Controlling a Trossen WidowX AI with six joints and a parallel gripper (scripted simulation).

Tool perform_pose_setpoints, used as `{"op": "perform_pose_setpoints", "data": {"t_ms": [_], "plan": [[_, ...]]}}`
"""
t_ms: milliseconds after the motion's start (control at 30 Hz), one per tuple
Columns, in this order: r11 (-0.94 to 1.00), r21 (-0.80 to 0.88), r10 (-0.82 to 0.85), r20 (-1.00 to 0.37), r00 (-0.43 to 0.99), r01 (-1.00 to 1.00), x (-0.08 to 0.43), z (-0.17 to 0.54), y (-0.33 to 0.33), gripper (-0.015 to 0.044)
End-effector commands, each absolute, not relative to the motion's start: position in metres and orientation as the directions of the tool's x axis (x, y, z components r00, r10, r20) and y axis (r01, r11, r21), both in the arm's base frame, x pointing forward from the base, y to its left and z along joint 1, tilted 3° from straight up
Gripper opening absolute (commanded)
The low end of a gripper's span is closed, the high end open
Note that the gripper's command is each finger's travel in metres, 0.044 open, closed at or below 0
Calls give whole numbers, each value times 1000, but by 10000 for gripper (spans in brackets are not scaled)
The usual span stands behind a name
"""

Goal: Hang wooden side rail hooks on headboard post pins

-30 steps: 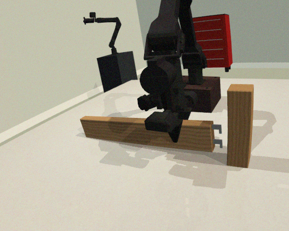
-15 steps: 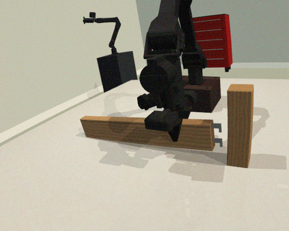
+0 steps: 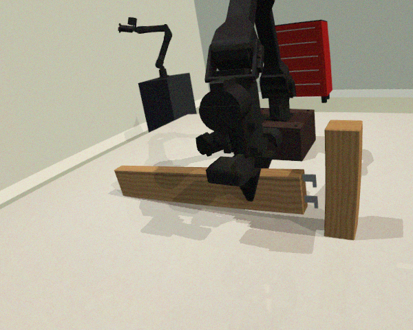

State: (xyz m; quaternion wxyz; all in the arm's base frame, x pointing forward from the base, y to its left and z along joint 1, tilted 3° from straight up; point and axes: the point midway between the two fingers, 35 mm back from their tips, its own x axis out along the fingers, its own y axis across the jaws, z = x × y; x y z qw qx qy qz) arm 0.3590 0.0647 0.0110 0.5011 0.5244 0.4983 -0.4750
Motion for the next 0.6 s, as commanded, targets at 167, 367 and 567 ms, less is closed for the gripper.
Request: {"op": "perform_pose_setpoints", "data": {"t_ms": [167, 367, 567], "plan": [[-8, 73, 49, -996, 73, 997, 362, 20, 65, 0], [-8, 73, 49, -996, 73, 997, 362, 21, 65, 0], [-8, 73, 49, -996, 73, 997, 362, 22, 65, 0]]}}
